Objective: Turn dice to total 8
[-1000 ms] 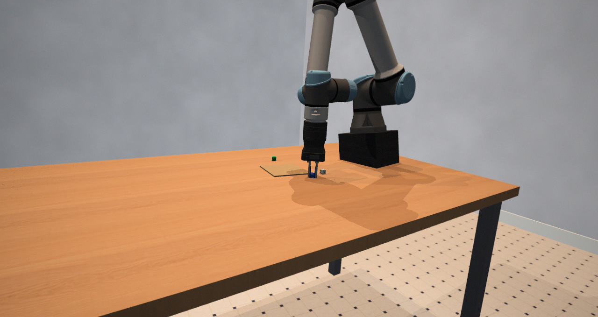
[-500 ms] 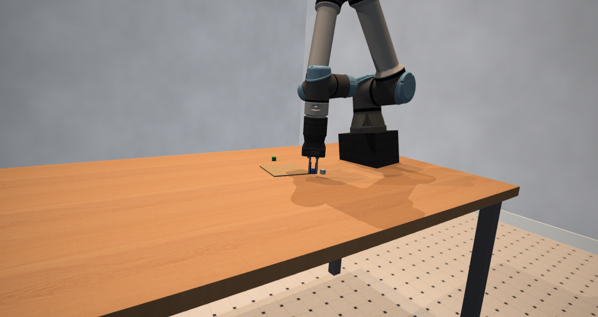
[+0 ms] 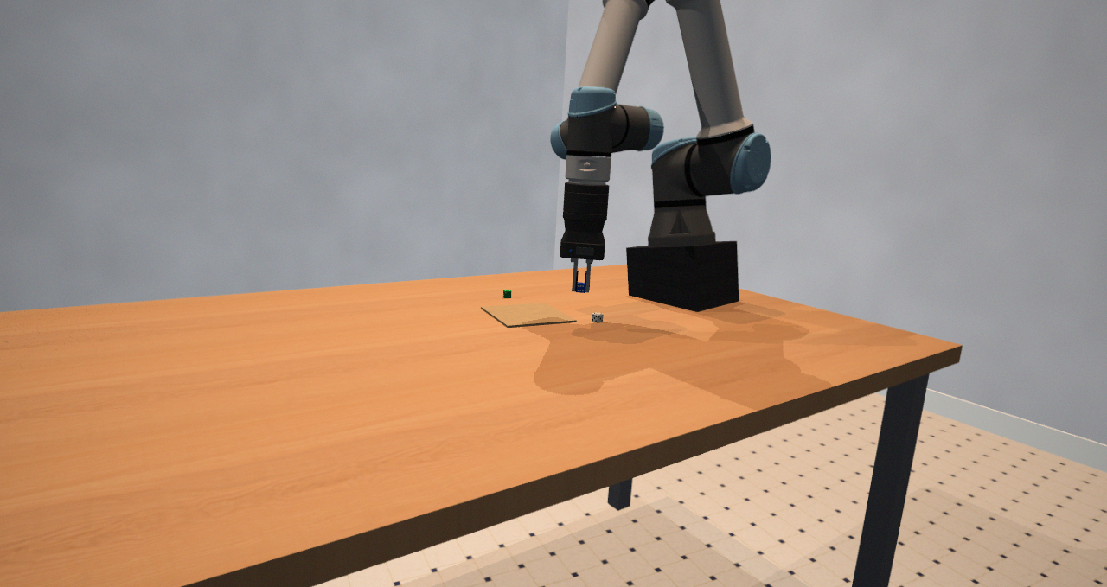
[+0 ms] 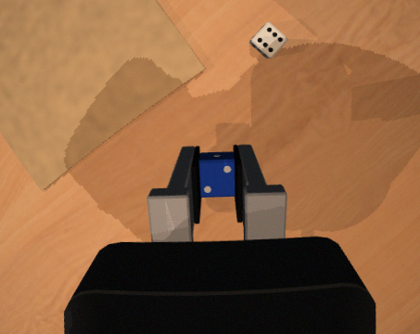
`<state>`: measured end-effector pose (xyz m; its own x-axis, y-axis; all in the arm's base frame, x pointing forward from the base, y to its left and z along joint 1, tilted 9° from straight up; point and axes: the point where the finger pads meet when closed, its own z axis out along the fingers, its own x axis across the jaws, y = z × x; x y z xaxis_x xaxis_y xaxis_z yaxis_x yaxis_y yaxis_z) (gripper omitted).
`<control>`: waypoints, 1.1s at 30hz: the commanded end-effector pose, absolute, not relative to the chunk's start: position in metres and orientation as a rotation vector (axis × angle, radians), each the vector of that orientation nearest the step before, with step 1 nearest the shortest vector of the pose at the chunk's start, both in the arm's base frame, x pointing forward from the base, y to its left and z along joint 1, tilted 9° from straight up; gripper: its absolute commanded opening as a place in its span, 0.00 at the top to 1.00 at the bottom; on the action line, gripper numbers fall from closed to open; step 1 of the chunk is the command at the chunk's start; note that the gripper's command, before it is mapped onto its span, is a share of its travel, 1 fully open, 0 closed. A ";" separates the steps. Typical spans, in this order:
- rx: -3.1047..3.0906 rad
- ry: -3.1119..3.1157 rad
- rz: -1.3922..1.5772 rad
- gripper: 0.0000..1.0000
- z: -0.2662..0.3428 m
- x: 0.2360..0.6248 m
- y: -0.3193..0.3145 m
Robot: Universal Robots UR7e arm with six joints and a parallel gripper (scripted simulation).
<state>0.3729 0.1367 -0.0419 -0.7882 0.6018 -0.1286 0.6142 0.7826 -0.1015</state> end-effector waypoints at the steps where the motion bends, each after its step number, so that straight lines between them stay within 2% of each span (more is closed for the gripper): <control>1: 0.986 2.882 -0.212 0.66 -0.021 0.372 0.140; 25: 0.972 2.887 -0.212 0.66 -0.010 0.372 0.140; 33: 0.812 2.944 -0.219 0.66 -0.006 0.373 0.120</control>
<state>0.3720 0.1320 -0.0090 -0.8204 0.5588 -0.1213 0.5707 0.8137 -0.1107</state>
